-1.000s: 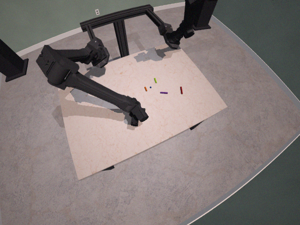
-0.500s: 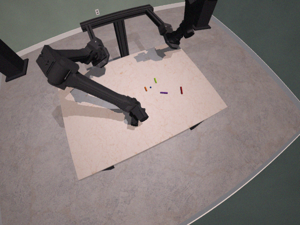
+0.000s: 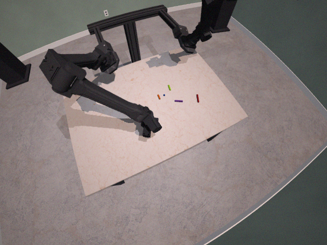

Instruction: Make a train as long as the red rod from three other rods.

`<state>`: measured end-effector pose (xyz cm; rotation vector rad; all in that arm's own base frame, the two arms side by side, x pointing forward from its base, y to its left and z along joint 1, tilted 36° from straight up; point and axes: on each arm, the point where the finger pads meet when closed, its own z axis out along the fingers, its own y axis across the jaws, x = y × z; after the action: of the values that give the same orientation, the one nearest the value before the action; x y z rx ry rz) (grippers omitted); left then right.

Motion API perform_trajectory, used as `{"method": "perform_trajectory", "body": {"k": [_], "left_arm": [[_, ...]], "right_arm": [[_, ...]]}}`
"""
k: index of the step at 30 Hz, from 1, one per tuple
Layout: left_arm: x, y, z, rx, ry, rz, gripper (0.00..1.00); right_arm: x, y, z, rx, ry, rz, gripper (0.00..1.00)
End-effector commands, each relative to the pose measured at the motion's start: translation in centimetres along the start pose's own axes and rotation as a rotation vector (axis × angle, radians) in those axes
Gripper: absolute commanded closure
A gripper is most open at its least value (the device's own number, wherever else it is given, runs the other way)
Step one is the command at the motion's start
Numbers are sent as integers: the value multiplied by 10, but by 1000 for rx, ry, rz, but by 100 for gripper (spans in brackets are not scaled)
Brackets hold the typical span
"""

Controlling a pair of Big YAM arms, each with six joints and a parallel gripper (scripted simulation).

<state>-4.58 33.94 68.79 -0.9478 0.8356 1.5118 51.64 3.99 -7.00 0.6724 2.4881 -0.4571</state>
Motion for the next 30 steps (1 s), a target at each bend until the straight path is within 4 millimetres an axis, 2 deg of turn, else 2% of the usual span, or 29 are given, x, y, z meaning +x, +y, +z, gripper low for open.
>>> {"method": "perform_trajectory", "body": {"k": [1,12,30], "left_arm": [[0,5,-3,-12,7,-4,0],[0,5,-3,-12,7,-4,0],[0,5,-3,-12,7,-4,0]], "right_arm": [[-1,-4,12,8,5,-2,96],[-6,0,23,1,-3,4,96],[-4,-3,27,7,4,-2,96]]}}
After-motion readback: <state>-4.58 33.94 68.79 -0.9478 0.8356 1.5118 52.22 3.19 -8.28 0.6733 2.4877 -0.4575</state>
